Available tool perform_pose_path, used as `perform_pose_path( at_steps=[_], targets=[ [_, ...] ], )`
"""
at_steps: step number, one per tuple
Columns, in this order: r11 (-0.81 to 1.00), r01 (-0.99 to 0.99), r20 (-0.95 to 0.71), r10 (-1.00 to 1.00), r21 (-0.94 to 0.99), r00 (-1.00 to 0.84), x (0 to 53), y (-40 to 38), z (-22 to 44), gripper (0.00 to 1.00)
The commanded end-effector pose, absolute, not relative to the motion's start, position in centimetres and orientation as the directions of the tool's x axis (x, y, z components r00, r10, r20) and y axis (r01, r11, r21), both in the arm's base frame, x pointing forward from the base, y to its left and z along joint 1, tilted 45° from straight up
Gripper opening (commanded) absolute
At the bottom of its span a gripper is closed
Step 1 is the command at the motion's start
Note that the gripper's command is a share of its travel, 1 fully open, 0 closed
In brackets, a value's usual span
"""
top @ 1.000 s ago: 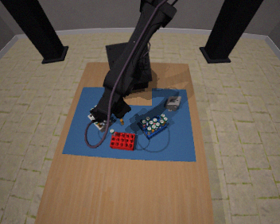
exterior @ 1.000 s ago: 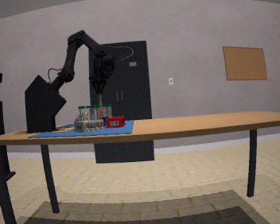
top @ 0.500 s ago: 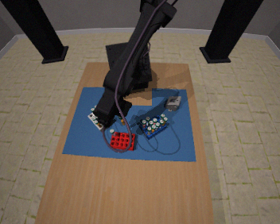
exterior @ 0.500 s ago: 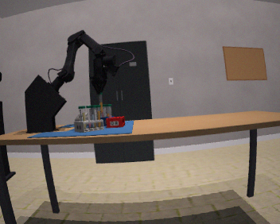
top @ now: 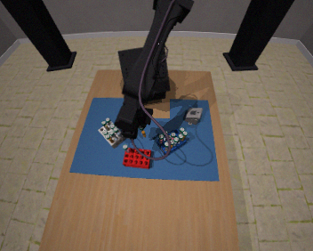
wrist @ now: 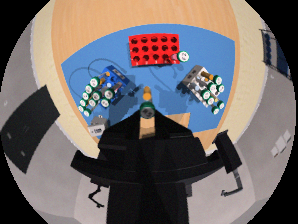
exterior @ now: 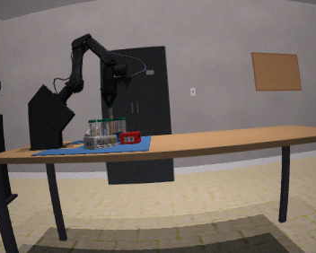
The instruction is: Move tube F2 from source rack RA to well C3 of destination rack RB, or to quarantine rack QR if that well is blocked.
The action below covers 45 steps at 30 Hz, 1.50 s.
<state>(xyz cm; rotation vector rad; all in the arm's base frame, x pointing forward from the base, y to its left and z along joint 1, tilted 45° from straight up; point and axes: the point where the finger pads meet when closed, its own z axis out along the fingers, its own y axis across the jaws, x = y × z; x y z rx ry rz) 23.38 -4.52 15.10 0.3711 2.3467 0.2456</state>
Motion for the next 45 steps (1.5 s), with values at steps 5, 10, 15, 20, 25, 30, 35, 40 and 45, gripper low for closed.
perform_pose_path(
  at_steps=[5, 10, 15, 20, 25, 30, 35, 40, 45],
  targets=[
    [0.935, 0.225, -0.642, 0.352, 0.274, -0.681, 22.3, -2.5, 14.5, 0.0],
    [0.936, 0.223, -0.648, 0.35, 0.273, -0.677, 22.1, -1.6, 14.4, 0.0],
    [0.936, 0.224, -0.644, 0.351, 0.272, -0.68, 21.5, -0.1, 14.0, 0.0],
    [0.936, 0.224, -0.645, 0.35, 0.271, -0.68, 21.1, 1.4, 13.6, 0.0],
    [0.935, 0.218, -0.658, 0.351, 0.278, -0.666, 21.1, 2.3, 14.3, 0.0],
    [0.937, 0.225, -0.644, 0.347, 0.266, -0.682, 20.7, 3.8, 13.5, 0.0],
    [0.941, 0.229, -0.637, 0.337, 0.249, -0.693, 20.1, 5.3, 12.4, 0.0],
    [0.939, 0.224, -0.647, 0.342, 0.26, -0.682, 19.9, 6.6, 12.8, 0.0],
    [0.937, 0.22, -0.652, 0.348, 0.273, -0.673, 19.9, 7.8, 13.4, 0.0]
  ],
)
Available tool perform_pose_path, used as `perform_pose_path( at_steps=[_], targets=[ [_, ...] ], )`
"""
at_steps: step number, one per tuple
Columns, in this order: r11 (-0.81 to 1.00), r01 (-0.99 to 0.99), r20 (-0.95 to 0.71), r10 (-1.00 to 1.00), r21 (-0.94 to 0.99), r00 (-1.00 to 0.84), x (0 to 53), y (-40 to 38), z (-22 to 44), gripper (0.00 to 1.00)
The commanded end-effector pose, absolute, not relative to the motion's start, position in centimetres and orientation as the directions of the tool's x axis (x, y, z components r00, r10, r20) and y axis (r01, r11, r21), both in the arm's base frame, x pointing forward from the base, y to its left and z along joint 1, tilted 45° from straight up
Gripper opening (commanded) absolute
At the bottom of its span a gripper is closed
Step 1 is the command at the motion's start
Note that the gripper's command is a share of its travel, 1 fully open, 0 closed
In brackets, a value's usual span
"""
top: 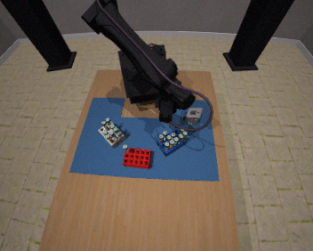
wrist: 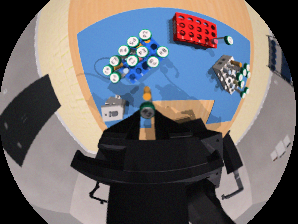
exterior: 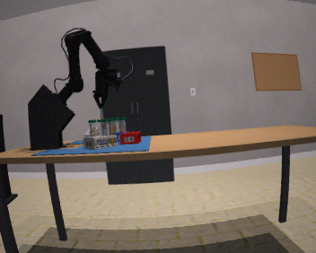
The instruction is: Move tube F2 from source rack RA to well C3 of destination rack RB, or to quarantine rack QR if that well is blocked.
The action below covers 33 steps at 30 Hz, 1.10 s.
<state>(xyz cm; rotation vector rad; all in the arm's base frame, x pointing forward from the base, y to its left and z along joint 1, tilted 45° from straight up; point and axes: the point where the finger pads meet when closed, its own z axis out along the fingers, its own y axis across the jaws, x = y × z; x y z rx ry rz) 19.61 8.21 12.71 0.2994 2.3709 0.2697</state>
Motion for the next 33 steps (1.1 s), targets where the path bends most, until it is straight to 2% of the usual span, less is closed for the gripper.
perform_pose_path(
  at_steps=[1, 33],
  targets=[
    [0.937, 0.22, -0.652, 0.348, 0.273, -0.673, 20.0, 8.0, 13.4, 0.0],
    [0.935, 0.219, -0.652, 0.353, 0.28, -0.671, 22.3, 10.5, 15.6, 0.0]
  ],
)
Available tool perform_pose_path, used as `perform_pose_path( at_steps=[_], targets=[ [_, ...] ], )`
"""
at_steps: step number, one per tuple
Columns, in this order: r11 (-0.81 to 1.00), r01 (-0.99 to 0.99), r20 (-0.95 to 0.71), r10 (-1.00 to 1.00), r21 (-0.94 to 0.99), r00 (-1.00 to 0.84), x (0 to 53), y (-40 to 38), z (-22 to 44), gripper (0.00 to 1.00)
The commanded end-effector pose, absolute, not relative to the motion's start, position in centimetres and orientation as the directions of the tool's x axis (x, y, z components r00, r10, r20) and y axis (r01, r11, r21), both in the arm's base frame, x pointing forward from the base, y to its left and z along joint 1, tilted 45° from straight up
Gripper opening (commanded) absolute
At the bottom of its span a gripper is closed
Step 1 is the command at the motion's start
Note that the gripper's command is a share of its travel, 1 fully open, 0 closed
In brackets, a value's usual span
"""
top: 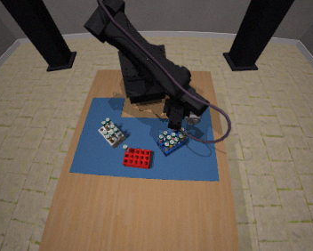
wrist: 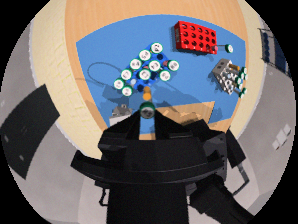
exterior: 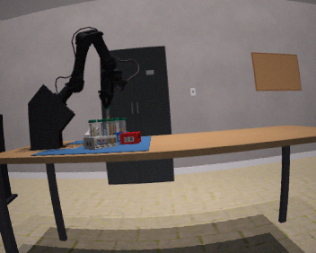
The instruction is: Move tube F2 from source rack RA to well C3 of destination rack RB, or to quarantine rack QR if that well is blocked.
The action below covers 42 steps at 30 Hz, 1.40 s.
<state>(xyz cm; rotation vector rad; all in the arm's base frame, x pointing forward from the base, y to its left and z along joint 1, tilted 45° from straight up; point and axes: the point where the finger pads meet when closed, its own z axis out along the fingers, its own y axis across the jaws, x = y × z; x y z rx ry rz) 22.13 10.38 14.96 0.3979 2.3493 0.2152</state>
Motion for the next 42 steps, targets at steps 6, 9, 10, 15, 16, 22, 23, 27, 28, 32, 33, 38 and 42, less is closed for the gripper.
perform_pose_path(
  at_steps=[6, 9, 10, 15, 16, 22, 23, 27, 28, 32, 33, 38, 42],
  targets=[
    [0.935, 0.219, -0.652, 0.353, 0.28, -0.671, 22.3, 10.5, 15.6, 0.0],
    [0.935, 0.219, -0.652, 0.353, 0.28, -0.671, 22.3, 10.5, 15.6, 0.0],
    [0.935, 0.219, -0.652, 0.353, 0.28, -0.671, 22.3, 10.5, 15.6, 0.0],
    [0.935, 0.219, -0.652, 0.353, 0.28, -0.671, 22.3, 10.5, 15.6, 0.0],
    [0.935, 0.219, -0.652, 0.353, 0.28, -0.671, 22.3, 10.5, 15.6, 0.0],
    [0.935, 0.219, -0.652, 0.353, 0.28, -0.671, 22.3, 10.5, 15.6, 0.0],
    [0.935, 0.219, -0.652, 0.353, 0.28, -0.671, 22.3, 10.5, 15.6, 0.0],
    [0.931, 0.223, -0.664, 0.362, 0.288, -0.655, 23.1, 10.6, 16.5, 0.0],
    [0.932, 0.222, -0.661, 0.36, 0.287, -0.659, 23.1, 10.6, 16.5, 0.0],
    [0.924, 0.21, -0.664, 0.376, 0.319, -0.646, 23.0, 10.6, 17.3, 0.0],
    [0.925, 0.209, -0.661, 0.374, 0.317, -0.65, 23.0, 10.7, 17.2, 0.0],
    [0.931, 0.216, -0.657, 0.362, 0.296, -0.662, 23.3, 10.7, 16.7, 0.0],
    [0.936, 0.223, -0.649, 0.349, 0.272, -0.676, 22.9, 10.3, 15.2, 0.0]
  ],
)
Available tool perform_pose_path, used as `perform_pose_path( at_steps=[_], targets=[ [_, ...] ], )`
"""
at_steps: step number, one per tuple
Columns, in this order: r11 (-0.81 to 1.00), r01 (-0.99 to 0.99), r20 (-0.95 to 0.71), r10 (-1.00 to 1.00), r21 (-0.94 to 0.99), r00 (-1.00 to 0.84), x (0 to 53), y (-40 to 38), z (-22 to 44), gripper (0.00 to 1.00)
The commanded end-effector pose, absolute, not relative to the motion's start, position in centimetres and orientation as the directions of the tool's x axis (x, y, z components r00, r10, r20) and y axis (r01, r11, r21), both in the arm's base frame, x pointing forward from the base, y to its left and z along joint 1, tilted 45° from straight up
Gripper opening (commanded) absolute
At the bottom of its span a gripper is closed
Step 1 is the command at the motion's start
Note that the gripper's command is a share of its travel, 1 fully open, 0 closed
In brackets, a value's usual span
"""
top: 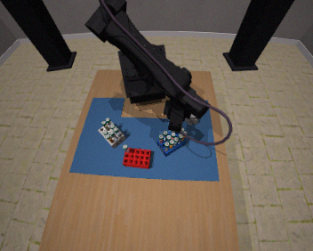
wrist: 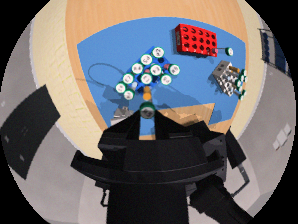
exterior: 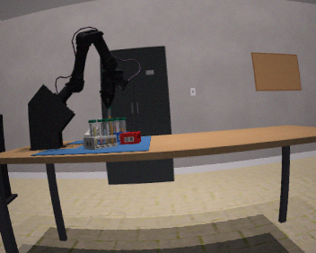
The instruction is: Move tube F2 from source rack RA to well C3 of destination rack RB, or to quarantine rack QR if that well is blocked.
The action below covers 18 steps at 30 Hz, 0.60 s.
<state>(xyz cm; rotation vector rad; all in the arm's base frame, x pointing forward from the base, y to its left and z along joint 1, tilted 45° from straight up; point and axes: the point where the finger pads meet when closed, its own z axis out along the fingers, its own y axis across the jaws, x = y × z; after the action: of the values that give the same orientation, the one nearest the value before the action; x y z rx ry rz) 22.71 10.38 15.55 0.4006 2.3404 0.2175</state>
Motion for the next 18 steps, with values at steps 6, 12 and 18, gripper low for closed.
perform_pose_path(
  at_steps=[6, 12, 18],
  targets=[
    [0.934, 0.22, -0.654, 0.355, 0.282, -0.668, 23.2, 10.4, 15.7, 0.0],
    [0.936, 0.222, -0.65, 0.35, 0.274, -0.674, 23.3, 10.5, 15.2, 0.0],
    [0.939, 0.223, -0.645, 0.342, 0.261, -0.683, 23.1, 10.3, 14.4, 0.0]
  ],
)
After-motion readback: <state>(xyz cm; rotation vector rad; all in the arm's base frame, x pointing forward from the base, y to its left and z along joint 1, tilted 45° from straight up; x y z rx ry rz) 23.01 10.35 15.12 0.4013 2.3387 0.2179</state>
